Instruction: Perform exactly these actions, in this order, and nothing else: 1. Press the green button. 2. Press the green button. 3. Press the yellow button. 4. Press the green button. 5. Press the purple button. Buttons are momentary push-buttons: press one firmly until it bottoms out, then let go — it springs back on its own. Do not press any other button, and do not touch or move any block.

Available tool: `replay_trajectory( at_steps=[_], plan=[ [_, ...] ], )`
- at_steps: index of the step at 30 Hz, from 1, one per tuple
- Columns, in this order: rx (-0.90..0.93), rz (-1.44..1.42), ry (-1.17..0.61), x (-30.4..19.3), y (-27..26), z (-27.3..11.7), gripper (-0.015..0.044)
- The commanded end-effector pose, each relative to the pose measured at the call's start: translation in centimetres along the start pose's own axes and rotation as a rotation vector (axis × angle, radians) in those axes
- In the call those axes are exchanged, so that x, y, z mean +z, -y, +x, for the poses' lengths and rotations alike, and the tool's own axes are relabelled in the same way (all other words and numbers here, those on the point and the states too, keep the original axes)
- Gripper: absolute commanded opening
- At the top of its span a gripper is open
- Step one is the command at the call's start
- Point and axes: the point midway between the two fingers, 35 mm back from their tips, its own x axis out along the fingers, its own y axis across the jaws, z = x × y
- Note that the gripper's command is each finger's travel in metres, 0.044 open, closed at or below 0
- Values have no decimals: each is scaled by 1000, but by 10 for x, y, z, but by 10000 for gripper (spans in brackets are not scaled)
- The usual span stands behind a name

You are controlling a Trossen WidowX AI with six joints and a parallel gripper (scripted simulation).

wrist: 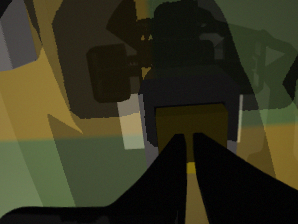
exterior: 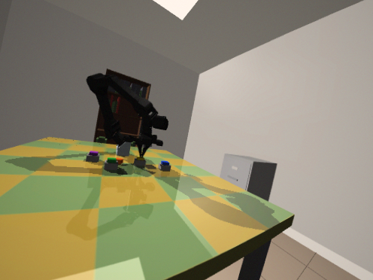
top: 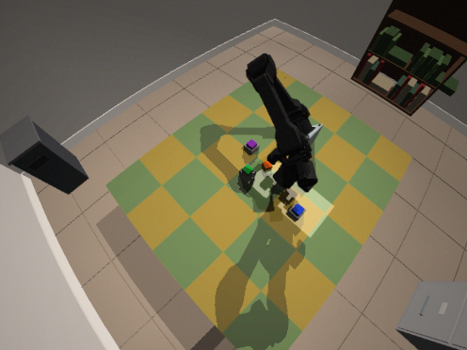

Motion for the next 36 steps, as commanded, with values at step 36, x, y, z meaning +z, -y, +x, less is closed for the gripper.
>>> replay_trajectory(
  at_steps=[36],
  plan=[
    [-6,-11,-3,-2,0,-90,20]
  ],
)
